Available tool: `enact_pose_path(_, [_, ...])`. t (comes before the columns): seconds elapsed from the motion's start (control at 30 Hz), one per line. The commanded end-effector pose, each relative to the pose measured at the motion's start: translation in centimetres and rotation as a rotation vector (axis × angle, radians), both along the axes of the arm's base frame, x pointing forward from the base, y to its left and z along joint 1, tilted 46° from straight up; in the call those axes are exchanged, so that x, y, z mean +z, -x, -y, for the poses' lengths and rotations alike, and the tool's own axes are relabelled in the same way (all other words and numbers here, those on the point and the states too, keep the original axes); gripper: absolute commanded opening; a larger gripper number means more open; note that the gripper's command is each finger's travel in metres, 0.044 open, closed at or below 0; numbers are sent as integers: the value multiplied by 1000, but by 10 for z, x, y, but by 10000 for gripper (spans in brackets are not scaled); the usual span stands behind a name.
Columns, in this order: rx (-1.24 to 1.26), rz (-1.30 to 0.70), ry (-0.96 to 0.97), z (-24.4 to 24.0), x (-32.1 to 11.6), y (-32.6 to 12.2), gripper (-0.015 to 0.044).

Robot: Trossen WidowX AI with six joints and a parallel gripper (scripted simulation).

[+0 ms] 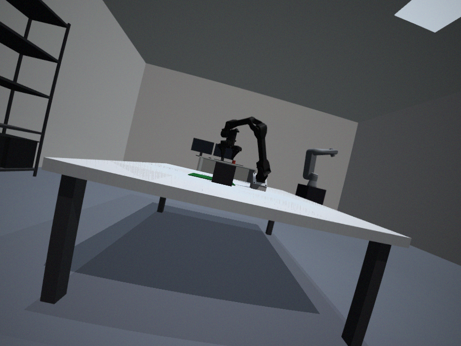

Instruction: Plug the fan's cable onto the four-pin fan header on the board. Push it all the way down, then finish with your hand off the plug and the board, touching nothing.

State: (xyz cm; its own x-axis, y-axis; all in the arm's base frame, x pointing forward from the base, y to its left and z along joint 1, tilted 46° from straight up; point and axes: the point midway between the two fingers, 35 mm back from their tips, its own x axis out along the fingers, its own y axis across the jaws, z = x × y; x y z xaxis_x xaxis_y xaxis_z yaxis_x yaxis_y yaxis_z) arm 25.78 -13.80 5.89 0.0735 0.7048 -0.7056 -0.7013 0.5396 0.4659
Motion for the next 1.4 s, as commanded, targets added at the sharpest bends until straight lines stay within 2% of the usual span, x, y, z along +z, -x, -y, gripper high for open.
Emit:
enact_pose_path(0.0, [31,26,4,3,-1,0,440])
enact_pose_path(0.17, [30,26,6,-12,-18,-5,440])
enact_pose_path(0.4, [31,28,1,-67,-69,-8,440])
enact_pose_path(1.37, [31,28,1,-94,-97,-11,440])
